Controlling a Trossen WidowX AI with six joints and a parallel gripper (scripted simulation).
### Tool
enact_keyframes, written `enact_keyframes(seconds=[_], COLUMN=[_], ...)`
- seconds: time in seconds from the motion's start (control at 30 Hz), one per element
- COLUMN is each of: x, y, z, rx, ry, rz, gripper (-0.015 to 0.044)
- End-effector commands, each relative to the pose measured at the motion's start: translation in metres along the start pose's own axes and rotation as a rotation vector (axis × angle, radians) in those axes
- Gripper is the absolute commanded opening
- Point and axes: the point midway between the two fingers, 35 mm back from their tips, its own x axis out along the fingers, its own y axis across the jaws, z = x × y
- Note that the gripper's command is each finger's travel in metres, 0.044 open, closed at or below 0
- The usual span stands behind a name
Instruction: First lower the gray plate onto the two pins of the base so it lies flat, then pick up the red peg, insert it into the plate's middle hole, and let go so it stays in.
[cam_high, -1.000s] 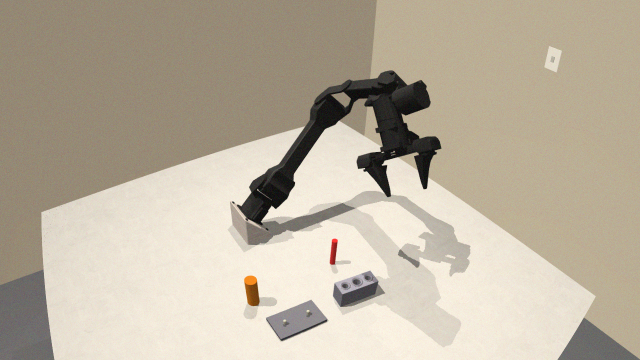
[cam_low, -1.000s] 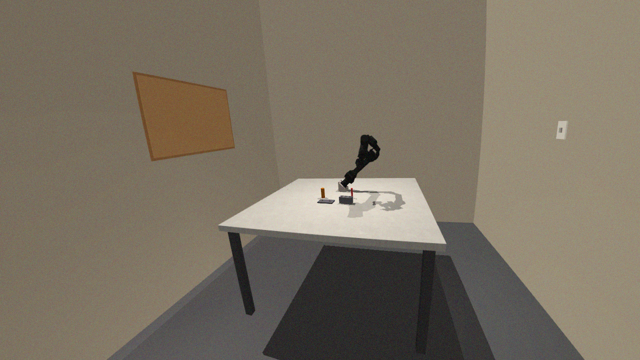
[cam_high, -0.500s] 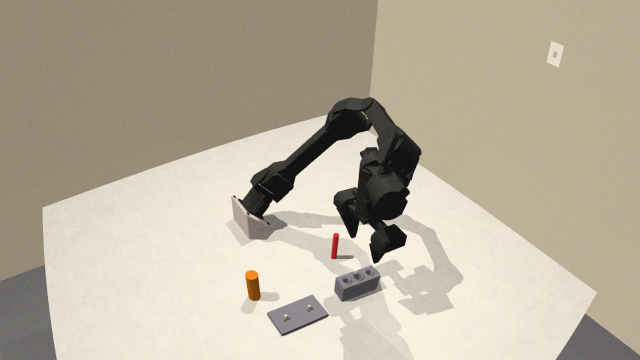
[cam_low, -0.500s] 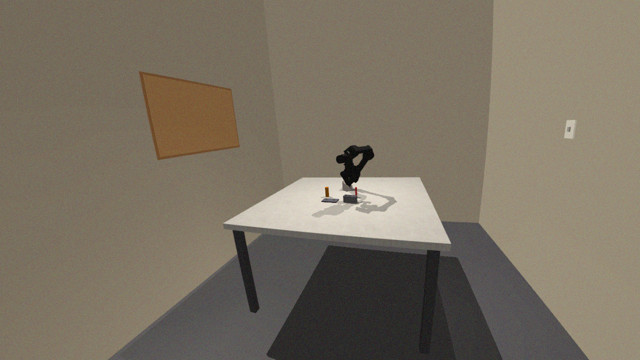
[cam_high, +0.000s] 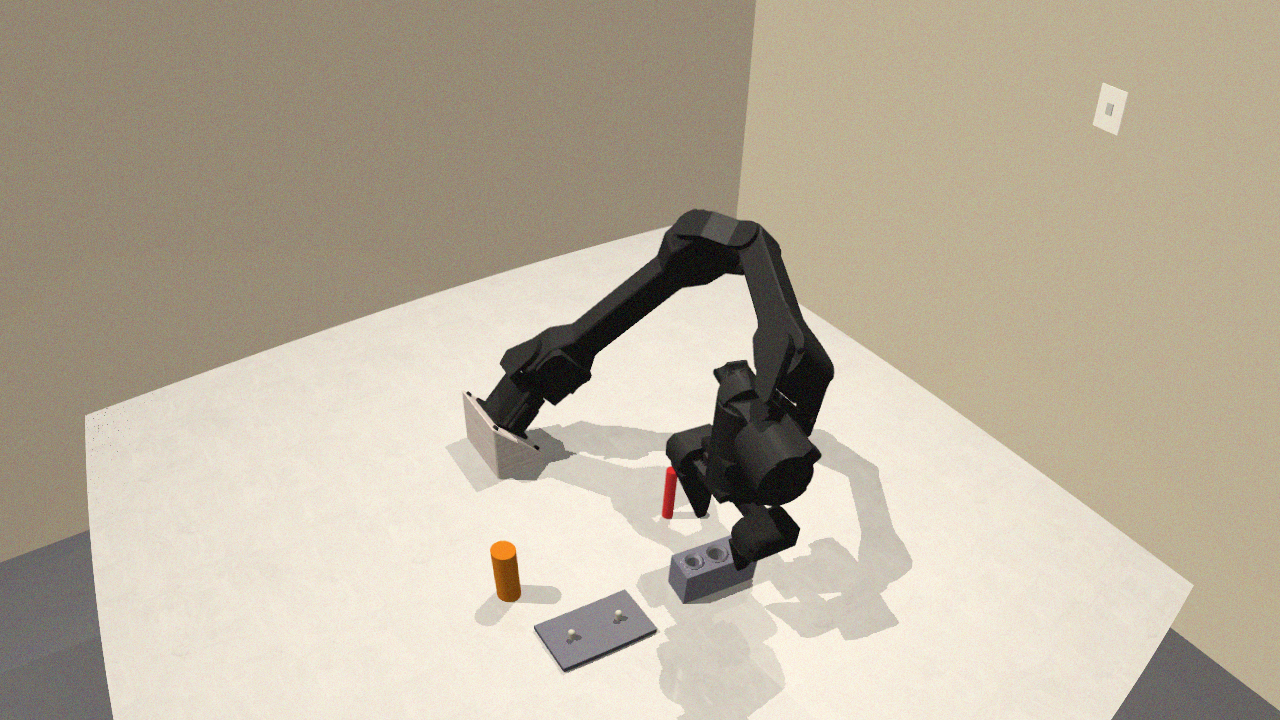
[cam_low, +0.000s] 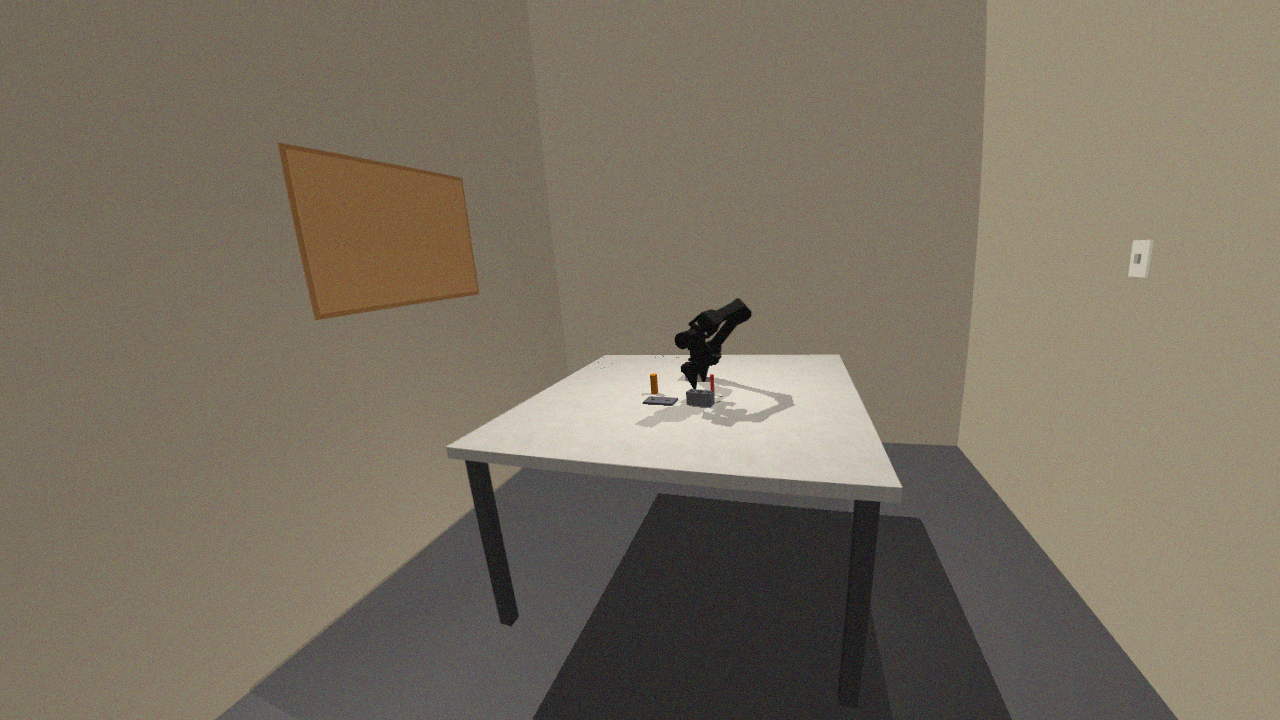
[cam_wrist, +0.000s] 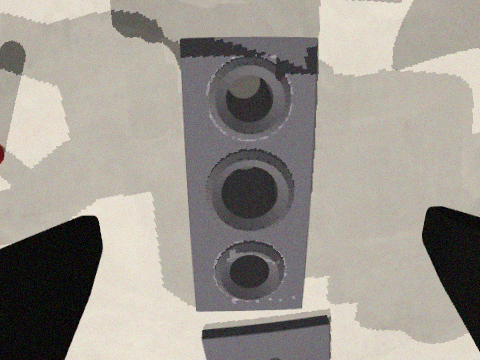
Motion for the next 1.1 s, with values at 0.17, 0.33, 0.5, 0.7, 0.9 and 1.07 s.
enact_keyframes(seconds=[0.17,0.33,0.5,0.7,0.9,1.07], x=[0.014,0.022,0.031,0.04,0.05,0.058], y=[0.002,0.001,0.001,0.001,0.002,0.002], z=[0.001,0.001,0.001,0.001,0.001,0.001], rx=[0.005,0.005,0.005,0.004,0.004,0.004], ry=[-0.003,-0.003,-0.003,-0.003,-0.004,-0.005], rz=[0.002,0.001,0.001,0.001,0.001,0.001], gripper=[0.044,0.044,0.044,0.044,0.044,0.044])
